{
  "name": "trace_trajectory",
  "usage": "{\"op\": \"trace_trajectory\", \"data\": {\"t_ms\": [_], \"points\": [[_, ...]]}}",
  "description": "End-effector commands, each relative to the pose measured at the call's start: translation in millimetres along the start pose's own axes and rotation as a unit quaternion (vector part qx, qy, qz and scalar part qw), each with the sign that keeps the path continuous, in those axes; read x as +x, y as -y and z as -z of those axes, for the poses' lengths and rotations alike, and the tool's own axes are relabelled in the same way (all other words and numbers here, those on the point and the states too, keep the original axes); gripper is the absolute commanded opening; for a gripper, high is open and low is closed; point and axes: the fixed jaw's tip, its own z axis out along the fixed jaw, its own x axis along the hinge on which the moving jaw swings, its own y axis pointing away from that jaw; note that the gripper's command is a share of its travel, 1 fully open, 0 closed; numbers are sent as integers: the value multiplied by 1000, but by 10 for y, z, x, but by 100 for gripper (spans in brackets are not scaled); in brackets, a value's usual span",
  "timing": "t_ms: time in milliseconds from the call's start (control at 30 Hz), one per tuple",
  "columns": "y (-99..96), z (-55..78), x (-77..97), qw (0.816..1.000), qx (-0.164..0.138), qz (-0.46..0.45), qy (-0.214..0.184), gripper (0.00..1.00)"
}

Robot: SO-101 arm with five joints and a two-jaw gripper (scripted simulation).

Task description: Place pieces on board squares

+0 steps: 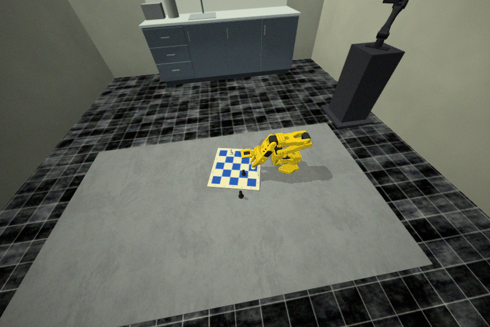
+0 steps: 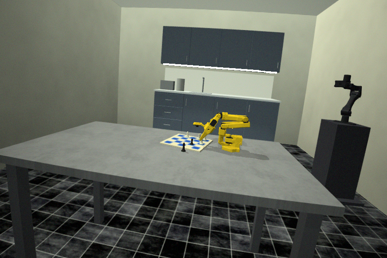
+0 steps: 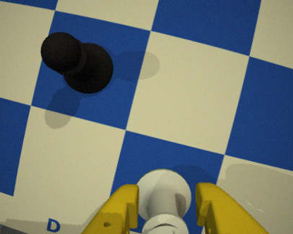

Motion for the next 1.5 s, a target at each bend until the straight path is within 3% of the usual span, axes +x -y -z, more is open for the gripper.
{"op": "trace_trajectory", "data": {"t_ms": [0,1467], "points": [[-17,-16,17,1000,-3,-1,0,10],[-20,16,103,1000,-4,0,-1,10]]}}
